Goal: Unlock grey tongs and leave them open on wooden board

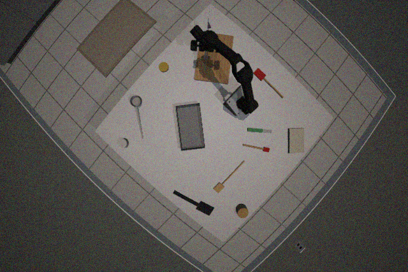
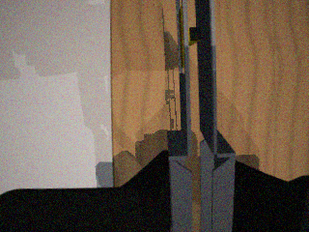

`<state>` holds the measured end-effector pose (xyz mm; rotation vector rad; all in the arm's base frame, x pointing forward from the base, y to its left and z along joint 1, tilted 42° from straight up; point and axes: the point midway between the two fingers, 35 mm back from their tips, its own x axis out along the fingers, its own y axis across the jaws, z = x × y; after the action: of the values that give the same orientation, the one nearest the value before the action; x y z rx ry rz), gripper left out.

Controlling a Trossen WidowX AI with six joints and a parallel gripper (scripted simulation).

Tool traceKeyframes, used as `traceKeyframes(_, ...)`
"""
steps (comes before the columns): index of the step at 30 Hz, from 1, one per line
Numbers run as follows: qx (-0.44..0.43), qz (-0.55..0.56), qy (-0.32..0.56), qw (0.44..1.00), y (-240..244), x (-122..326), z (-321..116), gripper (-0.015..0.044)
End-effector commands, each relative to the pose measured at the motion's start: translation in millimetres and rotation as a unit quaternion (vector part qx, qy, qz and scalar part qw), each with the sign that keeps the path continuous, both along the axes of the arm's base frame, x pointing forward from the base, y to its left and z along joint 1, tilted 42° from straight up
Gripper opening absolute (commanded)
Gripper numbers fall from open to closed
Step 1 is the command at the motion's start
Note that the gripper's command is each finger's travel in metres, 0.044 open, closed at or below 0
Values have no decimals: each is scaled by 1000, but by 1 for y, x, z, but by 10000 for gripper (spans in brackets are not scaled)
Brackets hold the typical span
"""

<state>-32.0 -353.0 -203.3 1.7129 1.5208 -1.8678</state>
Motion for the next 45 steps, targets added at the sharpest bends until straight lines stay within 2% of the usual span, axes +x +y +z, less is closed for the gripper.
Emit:
traceKeyframes(1,14,-24,-14,1000,-3,-1,6,-150)
traceKeyframes(12,67,-84,-50,993,3,-3,19,-150)
traceKeyframes(22,71,-88,-52,992,3,-4,20,-150)
traceKeyframes(45,70,-88,-52,992,22,-9,-9,-150)
